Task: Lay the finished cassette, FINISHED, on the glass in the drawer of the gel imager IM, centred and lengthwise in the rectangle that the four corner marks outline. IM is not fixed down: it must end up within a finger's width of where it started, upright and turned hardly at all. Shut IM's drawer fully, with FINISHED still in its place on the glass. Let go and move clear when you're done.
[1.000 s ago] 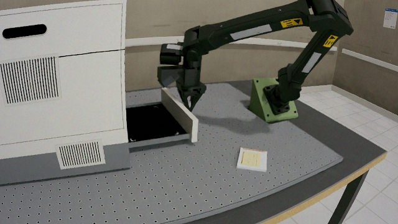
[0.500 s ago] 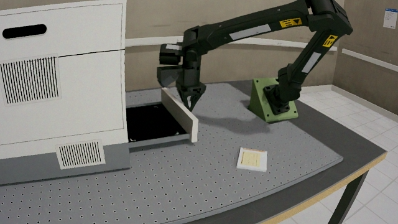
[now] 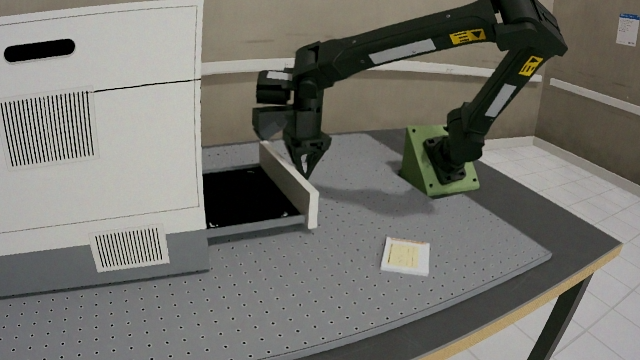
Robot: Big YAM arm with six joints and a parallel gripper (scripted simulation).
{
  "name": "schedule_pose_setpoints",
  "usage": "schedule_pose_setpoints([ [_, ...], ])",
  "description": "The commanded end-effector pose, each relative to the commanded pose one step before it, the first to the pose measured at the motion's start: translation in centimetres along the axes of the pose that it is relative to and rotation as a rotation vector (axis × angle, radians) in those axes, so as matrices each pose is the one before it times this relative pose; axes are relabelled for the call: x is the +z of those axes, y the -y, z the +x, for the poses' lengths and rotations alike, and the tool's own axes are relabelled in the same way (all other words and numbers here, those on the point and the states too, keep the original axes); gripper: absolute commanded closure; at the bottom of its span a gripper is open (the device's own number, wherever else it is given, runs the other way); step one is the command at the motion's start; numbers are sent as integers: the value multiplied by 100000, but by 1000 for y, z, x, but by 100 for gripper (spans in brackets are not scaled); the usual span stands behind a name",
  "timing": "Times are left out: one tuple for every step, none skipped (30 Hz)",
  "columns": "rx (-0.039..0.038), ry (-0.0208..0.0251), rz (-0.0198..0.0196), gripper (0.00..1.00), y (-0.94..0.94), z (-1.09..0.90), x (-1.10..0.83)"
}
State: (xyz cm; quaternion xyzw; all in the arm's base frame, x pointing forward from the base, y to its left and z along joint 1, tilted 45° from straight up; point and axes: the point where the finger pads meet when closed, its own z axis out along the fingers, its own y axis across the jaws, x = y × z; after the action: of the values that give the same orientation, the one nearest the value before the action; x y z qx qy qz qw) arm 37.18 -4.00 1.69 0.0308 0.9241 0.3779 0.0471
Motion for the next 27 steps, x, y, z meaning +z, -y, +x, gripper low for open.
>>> schedule_pose_setpoints([
  [-2783, -1284, 961, 92, -257, -1489, 72],
  [0, 0, 0, 92, 0, 0, 0],
  [0, 0, 0, 92, 0, 0, 0],
  [0, 0, 0, 92, 0, 0, 0],
  [0, 0, 0, 92, 0, 0, 0],
  [0, 0, 0, 92, 0, 0, 0],
  [0, 0, 0, 92, 0, 0, 0],
  [0, 0, 0, 92, 0, 0, 0],
  [0, 0, 0, 92, 0, 0, 0],
  [0, 0, 0, 92, 0, 0, 0],
  [0, 0, 0, 92, 0, 0, 0],
  [0, 0, 0, 92, 0, 0, 0],
  [0, 0, 0, 92, 0, 0, 0],
  [0, 0, 0, 92, 0, 0, 0],
  [0, 0, 0, 92, 0, 0, 0],
  [0, 0, 0, 92, 0, 0, 0],
  [0, 0, 0, 92, 0, 0, 0],
  [0, 0, 0, 92, 0, 0, 0],
  [0, 0, 0, 92, 0, 0, 0],
  [0, 0, 0, 92, 0, 0, 0],
  [0, 0, 0, 92, 0, 0, 0],
  [694, -1221, -614, 74, 24, 1000, 451],
  [1169, -1288, -657, 74, 48, 1144, 555],
  [-553, 568, 226, 74, -79, 3, -130],
  [-37, 77, -59, 74, -8, -16, 0],
  [-4, 7, -3, 74, 0, -1, 0],
  [-3, 3, 2, 74, 1, -1, 0],
])
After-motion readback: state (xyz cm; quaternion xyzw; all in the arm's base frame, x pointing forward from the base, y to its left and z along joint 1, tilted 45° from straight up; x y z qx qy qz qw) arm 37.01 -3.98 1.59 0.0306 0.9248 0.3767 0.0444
